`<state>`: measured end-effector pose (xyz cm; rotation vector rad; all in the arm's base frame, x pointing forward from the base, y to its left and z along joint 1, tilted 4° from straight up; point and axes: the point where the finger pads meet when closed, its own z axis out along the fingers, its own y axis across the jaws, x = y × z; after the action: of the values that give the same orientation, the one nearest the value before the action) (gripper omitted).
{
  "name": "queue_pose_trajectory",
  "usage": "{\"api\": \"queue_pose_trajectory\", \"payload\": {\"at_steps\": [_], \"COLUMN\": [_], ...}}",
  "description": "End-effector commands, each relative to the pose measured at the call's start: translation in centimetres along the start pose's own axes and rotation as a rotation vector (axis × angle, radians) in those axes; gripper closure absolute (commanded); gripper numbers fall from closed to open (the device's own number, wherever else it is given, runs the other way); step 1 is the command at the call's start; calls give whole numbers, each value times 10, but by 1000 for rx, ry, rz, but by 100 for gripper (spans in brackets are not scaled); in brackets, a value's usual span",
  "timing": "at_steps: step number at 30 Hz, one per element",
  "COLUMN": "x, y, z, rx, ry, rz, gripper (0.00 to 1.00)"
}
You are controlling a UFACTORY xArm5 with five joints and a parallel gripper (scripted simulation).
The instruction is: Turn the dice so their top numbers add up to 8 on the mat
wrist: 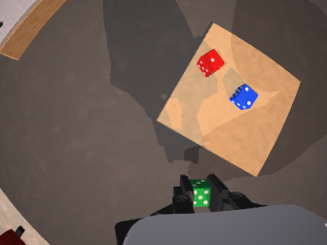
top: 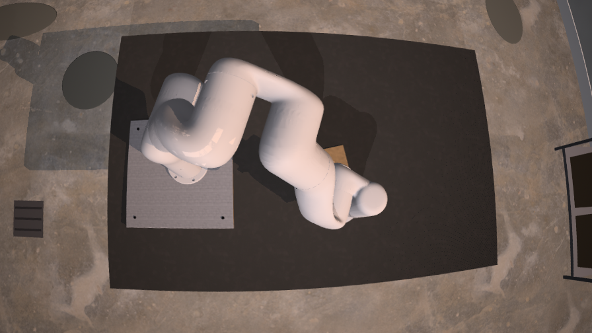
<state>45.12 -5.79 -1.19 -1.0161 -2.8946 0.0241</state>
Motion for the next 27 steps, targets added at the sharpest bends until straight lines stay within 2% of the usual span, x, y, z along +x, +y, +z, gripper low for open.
{"api": "queue_pose_trajectory", "payload": {"at_steps": [1,2,4,8,11,23,27], "x": [-1,-2,-2,-2,-2,-2,11], "y": [0,0,0,-1,-1,-1,22], "z": [-35,-42,-42,-66,-75,-76,-78], "rx": [-2,-2,-2,-2,-3,-2,1], "ry": [-4,-4,-4,-4,-4,-4,-7], "rz": [0,0,0,0,0,-3,-191], "gripper": [85,85,85,85,85,85,85]}}
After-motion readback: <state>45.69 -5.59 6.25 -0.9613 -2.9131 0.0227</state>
